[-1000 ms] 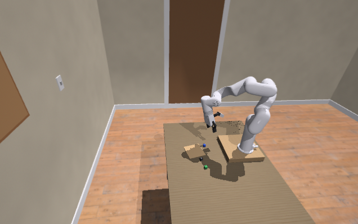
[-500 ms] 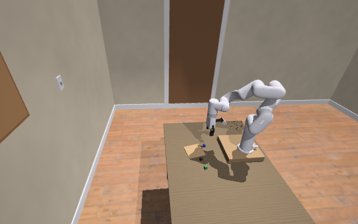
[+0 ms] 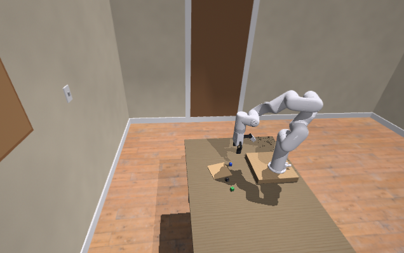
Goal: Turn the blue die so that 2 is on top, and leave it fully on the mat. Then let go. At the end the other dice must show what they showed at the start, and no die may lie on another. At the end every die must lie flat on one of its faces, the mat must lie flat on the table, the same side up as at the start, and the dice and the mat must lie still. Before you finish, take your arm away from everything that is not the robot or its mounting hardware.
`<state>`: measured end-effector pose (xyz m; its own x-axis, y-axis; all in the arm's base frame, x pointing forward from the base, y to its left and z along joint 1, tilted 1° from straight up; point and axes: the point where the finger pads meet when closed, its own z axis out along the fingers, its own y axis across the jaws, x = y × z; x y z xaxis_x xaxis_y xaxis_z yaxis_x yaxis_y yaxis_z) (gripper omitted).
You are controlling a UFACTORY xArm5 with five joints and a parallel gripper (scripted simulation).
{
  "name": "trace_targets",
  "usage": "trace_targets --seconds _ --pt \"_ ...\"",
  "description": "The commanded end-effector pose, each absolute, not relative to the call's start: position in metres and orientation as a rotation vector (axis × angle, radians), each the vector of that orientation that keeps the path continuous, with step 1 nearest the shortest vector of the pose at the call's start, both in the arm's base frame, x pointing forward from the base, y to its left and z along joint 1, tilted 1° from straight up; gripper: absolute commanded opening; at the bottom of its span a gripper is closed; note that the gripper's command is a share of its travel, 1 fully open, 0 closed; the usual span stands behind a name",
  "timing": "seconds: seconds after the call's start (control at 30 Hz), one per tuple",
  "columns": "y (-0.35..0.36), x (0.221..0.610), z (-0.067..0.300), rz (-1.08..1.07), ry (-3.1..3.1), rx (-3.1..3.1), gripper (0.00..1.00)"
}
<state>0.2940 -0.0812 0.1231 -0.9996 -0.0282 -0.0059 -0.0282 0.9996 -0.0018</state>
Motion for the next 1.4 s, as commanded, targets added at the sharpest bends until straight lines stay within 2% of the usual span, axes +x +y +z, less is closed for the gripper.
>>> trace_targets --seconds 0.0,0.13,0.37,0.43,0.63,1.37 --pt "-0.082 0.295 0.122 -0.004 3.133 -0.044 1.00" --pt "-0.082 0.295 0.106 -0.004 3.133 -0.044 1.00" --pt "-0.084 0.297 0.052 -0.004 3.133 -0.044 1.00" --pt "-0.084 0.297 0.052 -0.004 3.133 -0.044 1.00" --pt "-0.084 0.298 0.019 -0.004 3.133 -0.044 1.00" --pt "-0.085 0.298 0.015 -0.004 3.133 -0.044 1.00"
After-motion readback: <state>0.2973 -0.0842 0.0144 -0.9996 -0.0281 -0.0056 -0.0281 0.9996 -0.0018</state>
